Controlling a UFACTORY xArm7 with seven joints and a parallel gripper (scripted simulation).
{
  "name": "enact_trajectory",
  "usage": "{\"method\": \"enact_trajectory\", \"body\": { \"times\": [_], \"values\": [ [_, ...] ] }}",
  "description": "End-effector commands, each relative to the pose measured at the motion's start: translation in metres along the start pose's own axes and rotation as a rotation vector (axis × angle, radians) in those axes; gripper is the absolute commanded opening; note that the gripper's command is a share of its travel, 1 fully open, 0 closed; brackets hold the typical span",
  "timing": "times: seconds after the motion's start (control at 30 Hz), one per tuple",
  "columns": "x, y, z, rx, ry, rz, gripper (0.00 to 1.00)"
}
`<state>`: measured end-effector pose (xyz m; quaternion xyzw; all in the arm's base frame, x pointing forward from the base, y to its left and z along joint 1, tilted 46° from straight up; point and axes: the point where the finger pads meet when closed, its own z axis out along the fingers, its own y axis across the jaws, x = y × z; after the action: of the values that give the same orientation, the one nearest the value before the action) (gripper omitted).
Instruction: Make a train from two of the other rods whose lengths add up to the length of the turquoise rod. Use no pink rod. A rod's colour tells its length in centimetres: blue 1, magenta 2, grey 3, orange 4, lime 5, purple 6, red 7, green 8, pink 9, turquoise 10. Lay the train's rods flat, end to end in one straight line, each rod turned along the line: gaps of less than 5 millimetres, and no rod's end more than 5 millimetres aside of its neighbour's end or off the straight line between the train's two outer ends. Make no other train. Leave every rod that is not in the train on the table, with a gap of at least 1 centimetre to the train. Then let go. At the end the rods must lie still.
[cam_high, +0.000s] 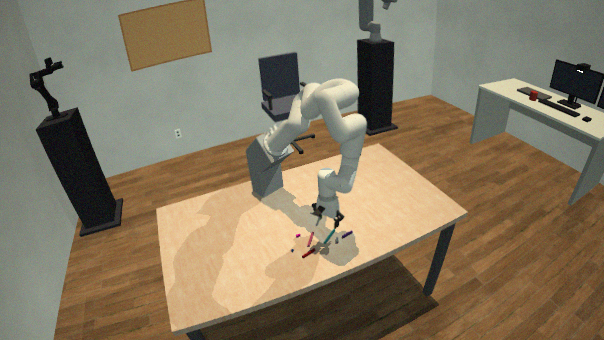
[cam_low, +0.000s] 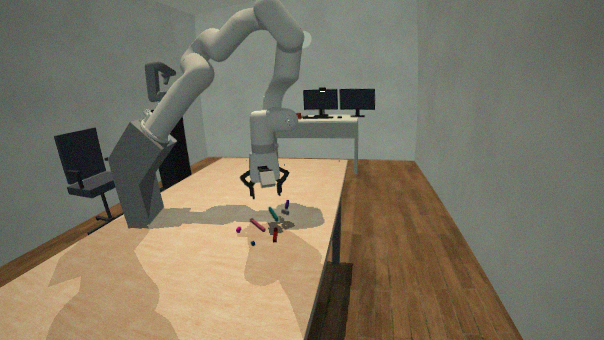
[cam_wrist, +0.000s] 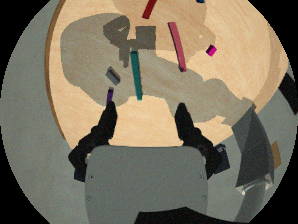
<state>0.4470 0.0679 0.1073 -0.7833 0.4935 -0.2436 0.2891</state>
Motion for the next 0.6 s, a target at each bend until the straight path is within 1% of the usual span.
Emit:
{"method": "enact_trajectory", "body": {
  "times": [0.0, 0.03, 0.1, 0.17, 0.53, 0.57],
  "values": [
    [-0.0016, -0.0012, -0.0003, 0.023, 0.04, -0.125, 1.0],
    [-0.0016, -0.0012, -0.0003, 0.023, 0.04, -0.125, 1.0],
    [-0.0036, -0.0022, -0.0002, 0.021, 0.042, -0.251, 1.0],
    [-0.0042, -0.0025, -0.0002, 0.02, 0.042, -0.291, 1.0],
    [-0.0104, -0.0057, -0.0001, 0.011, 0.045, -0.681, 1.0],
    [-0.0104, -0.0057, -0.0001, 0.011, 0.045, -0.681, 1.0]
  ]
}}
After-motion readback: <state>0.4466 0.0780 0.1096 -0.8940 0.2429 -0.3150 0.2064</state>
